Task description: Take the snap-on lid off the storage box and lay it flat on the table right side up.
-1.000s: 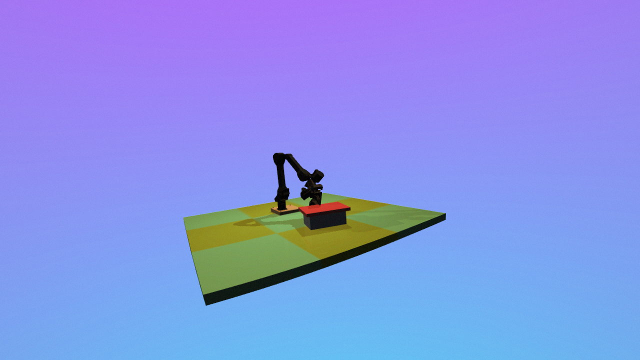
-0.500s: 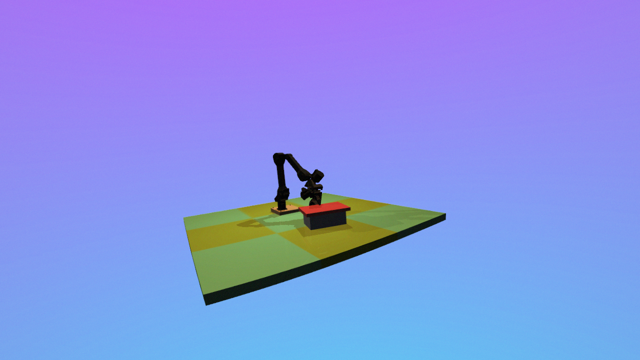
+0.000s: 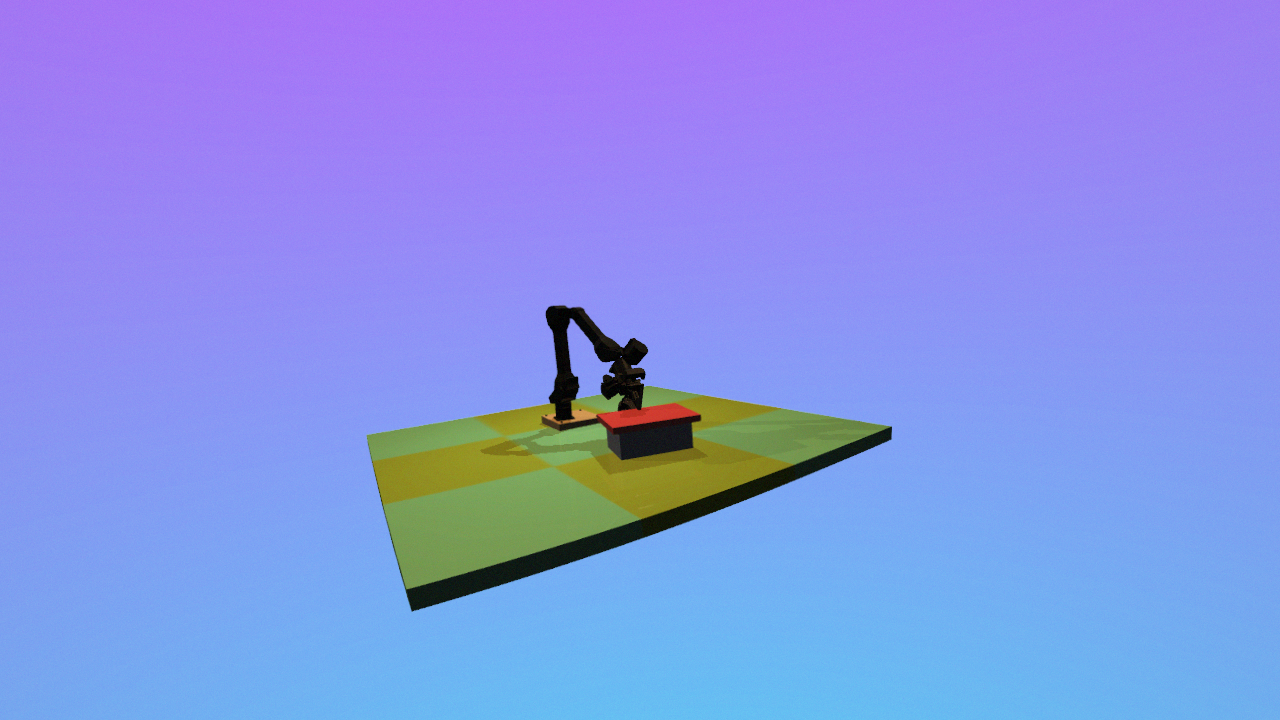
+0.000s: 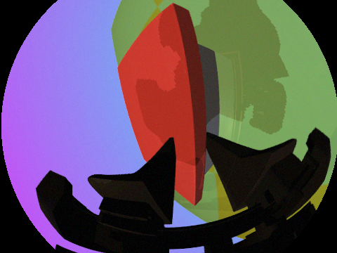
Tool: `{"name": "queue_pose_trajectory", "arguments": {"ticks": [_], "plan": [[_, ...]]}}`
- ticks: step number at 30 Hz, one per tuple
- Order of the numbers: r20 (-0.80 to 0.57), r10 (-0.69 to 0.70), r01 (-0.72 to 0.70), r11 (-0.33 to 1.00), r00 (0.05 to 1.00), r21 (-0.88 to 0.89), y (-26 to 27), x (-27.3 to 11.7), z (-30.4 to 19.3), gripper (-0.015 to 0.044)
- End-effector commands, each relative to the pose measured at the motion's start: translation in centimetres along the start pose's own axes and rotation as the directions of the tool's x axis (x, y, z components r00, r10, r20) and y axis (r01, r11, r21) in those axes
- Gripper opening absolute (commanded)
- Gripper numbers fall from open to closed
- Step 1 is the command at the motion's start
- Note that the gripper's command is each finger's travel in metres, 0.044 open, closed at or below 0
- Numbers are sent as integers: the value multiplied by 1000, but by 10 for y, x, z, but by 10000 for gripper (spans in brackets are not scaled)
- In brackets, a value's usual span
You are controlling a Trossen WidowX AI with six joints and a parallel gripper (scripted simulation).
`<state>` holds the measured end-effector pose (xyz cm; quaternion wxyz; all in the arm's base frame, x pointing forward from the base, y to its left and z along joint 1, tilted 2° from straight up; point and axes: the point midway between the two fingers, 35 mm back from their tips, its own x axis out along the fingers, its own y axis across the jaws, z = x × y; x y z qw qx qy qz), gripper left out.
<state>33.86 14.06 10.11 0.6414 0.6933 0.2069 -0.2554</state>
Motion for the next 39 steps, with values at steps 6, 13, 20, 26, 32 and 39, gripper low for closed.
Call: {"name": "queue_pose_trajectory", "arguments": {"ticks": [6, 13, 20, 26, 32, 39], "plan": [[0, 3, -3, 1000, 1000, 1, 3, -3, 0, 0], [0, 3, -3, 1000, 1000, 1, 4, -4, 0, 0], [0, 3, -3, 1000, 1000, 1, 5, -5, 0, 0], [0, 3, -3, 1000, 1000, 1, 6, -5, 0, 0], [0, 3, -3, 1000, 1000, 1, 6, -6, 0, 0], [0, 3, -3, 1000, 1000, 1, 7, -7, 0, 0]]}}
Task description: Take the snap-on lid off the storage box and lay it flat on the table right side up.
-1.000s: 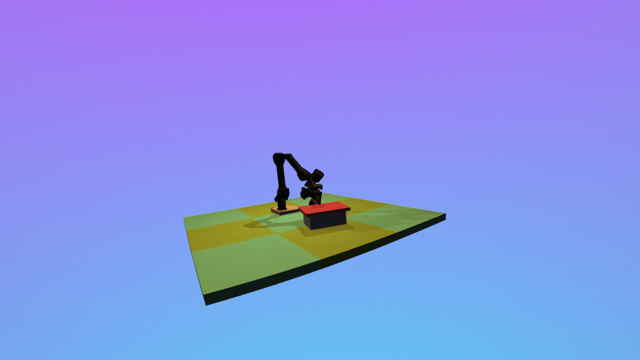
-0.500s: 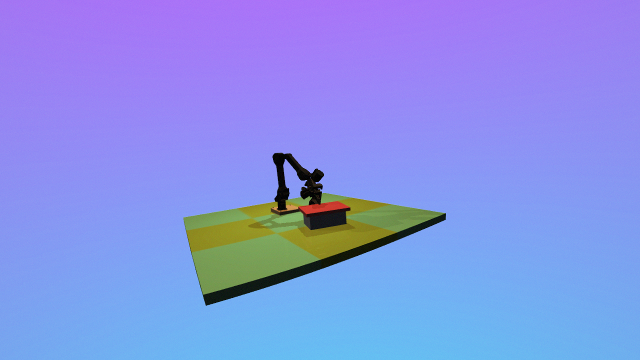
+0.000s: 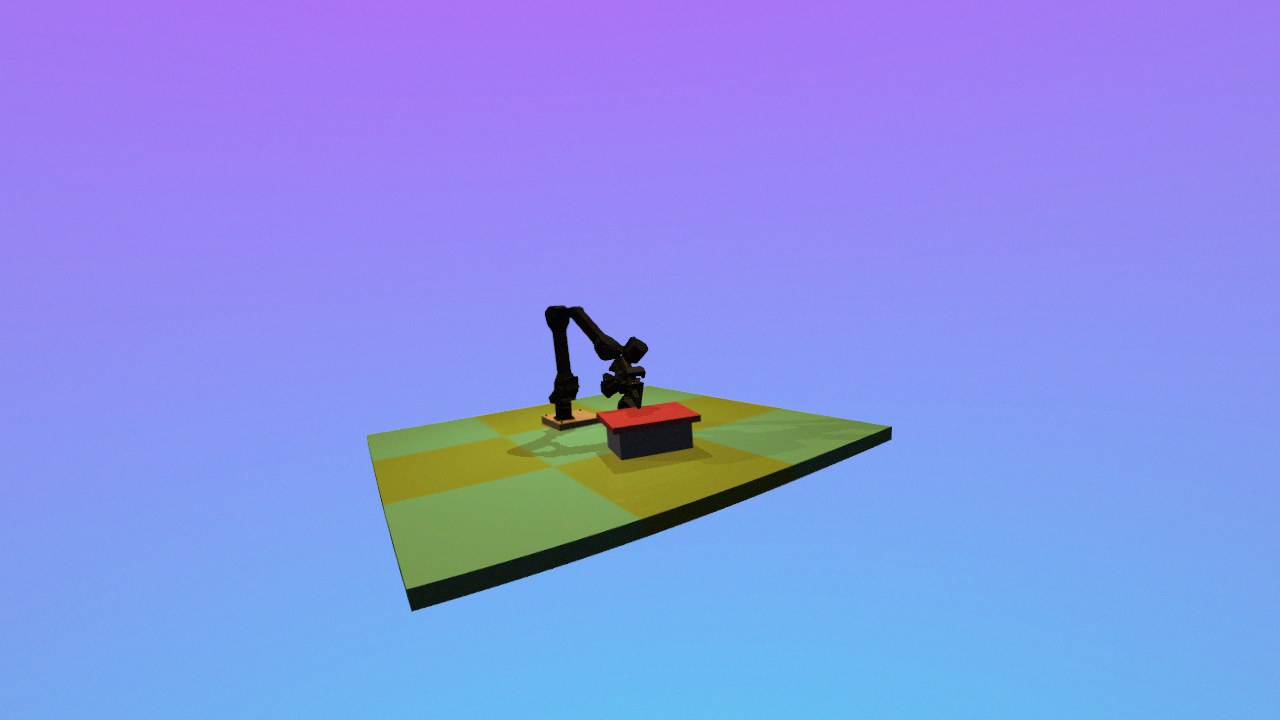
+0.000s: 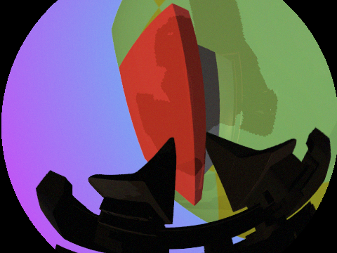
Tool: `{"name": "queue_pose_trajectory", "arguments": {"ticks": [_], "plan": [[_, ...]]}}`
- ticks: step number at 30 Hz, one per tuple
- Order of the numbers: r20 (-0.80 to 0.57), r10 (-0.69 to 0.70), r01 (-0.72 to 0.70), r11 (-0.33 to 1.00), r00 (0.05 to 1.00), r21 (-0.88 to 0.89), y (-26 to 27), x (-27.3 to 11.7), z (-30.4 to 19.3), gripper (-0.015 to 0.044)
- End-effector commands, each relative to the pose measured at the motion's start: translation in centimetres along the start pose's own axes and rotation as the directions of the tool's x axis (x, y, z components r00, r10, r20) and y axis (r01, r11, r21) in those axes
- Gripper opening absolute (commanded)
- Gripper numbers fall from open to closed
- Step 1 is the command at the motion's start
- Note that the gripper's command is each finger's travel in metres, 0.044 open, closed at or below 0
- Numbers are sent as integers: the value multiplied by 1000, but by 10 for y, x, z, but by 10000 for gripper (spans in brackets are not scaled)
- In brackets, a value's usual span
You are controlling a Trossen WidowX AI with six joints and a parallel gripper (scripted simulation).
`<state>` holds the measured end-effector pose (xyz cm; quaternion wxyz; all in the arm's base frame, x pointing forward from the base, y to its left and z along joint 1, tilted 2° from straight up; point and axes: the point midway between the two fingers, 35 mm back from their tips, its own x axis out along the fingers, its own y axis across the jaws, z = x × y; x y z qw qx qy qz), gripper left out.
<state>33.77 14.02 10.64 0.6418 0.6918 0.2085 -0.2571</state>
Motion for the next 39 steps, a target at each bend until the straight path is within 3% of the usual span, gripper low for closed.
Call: {"name": "queue_pose_trajectory", "arguments": {"ticks": [1, 39], "plan": [[-1, 7, -7, 1000, 1000, 4, 4, -4, 0, 0], [-1, 4, -4, 1000, 1000, 1, 6, -5, 0, 0]]}}
